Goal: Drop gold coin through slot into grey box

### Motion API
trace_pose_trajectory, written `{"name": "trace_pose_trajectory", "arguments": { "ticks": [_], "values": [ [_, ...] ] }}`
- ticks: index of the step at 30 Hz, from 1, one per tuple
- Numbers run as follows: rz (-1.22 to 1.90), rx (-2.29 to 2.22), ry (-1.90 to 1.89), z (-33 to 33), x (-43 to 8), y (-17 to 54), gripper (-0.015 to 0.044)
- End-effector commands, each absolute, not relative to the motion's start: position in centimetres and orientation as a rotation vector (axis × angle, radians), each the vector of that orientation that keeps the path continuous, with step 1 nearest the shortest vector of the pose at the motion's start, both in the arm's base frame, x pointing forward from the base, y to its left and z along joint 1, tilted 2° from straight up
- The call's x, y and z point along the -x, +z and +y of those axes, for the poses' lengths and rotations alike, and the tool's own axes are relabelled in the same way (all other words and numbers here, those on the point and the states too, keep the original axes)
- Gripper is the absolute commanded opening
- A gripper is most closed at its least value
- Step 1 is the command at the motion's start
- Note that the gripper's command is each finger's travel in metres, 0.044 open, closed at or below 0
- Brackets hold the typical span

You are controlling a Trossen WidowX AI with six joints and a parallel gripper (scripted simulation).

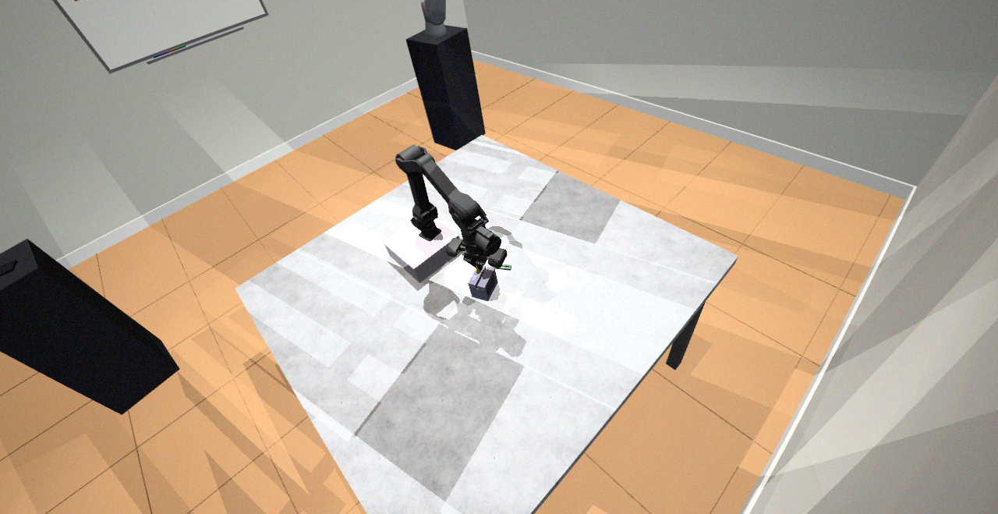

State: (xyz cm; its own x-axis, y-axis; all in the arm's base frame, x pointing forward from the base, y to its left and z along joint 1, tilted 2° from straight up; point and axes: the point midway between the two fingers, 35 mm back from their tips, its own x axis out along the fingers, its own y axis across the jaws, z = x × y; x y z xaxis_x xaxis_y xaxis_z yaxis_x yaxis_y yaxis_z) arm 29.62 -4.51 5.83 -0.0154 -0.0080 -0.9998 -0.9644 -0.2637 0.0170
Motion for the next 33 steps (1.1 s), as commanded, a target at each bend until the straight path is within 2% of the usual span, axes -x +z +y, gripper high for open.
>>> {"name": "trace_pose_trajectory", "arguments": {
  "ticks": [1, 33],
  "values": [
    [1.081, 1.409, 1.408, -4.9, -29.9, 6.2, 0.0000],
    [1.088, 1.399, 1.411, -4.8, -29.7, 5.2, 0.0000]
  ]
}}
